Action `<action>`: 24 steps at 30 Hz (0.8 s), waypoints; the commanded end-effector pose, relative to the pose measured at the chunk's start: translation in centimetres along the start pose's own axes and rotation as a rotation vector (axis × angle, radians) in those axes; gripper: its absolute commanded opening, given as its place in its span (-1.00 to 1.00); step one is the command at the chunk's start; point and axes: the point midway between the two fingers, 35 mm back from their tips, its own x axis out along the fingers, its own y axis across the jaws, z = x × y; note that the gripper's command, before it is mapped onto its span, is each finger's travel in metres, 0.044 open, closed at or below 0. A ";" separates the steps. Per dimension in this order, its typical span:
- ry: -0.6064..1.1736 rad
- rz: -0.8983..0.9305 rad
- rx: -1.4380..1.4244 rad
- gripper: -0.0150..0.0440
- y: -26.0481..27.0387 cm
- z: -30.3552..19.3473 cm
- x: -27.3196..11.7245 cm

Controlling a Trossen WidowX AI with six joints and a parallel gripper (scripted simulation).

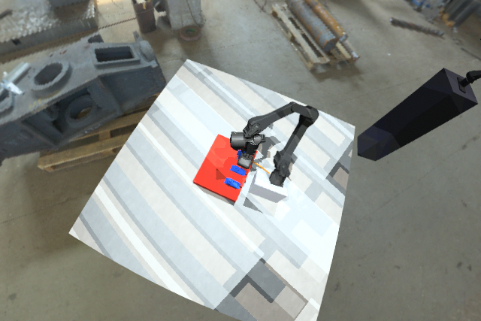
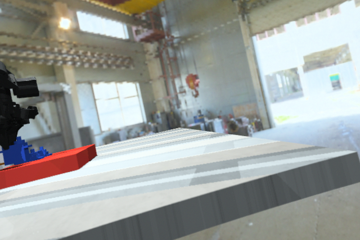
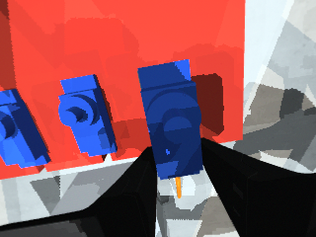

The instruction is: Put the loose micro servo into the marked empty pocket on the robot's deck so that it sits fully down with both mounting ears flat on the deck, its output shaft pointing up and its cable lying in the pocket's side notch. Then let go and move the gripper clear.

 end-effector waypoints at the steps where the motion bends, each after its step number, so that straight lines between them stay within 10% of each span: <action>1: -0.005 -0.005 -0.001 -0.49 -0.1 0.1 0.1; 24: -0.006 -0.005 -0.001 -0.49 -0.2 0.2 1.1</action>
